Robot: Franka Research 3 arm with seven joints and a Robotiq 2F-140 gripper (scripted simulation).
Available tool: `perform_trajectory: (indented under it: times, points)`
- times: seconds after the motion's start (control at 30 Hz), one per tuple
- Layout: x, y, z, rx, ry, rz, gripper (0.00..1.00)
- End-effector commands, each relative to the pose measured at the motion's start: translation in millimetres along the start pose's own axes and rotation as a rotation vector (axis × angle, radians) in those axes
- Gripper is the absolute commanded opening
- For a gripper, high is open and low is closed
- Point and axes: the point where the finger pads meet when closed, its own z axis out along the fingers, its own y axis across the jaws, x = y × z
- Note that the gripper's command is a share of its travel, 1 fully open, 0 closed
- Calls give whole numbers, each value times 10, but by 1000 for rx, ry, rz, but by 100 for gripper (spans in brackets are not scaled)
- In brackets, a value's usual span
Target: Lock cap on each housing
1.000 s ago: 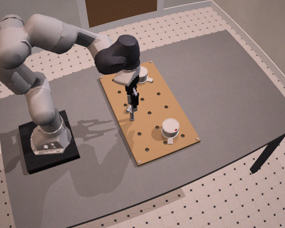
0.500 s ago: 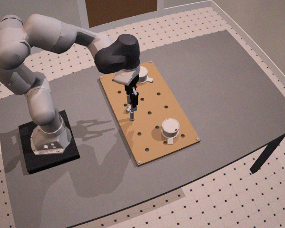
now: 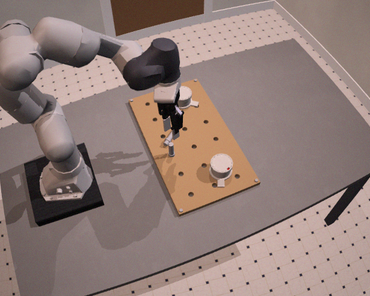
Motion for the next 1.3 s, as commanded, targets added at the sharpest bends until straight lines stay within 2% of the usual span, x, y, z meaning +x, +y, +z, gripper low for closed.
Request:
perform_trajectory:
  times: [0.0, 0.03, 0.5, 0.57, 0.6, 0.87, 1.07, 1.13, 1.17, 1.27]
  points:
    - [-39, 17, -4, -17, -5, -217, 36]
    - [-65, 43, -7, -11, -6, -304, 36]
    - [-432, 450, -18, 47, -7, -772, 36]
    - [-432, 450, -18, 47, -7, -772, 36]
    - [-451, 474, -18, 58, -5, -862, 36]
    - [-552, 600, -12, 98, 2, -1119, 36]
    - [-567, 620, -10, 128, 8, -1306, 36]
    - [-567, 620, -10, 128, 8, -1306, 36]
    - [-567, 620, -10, 139, 12, -1385, 36]
    - [-567, 620, -10, 151, 16, -1472, 36]
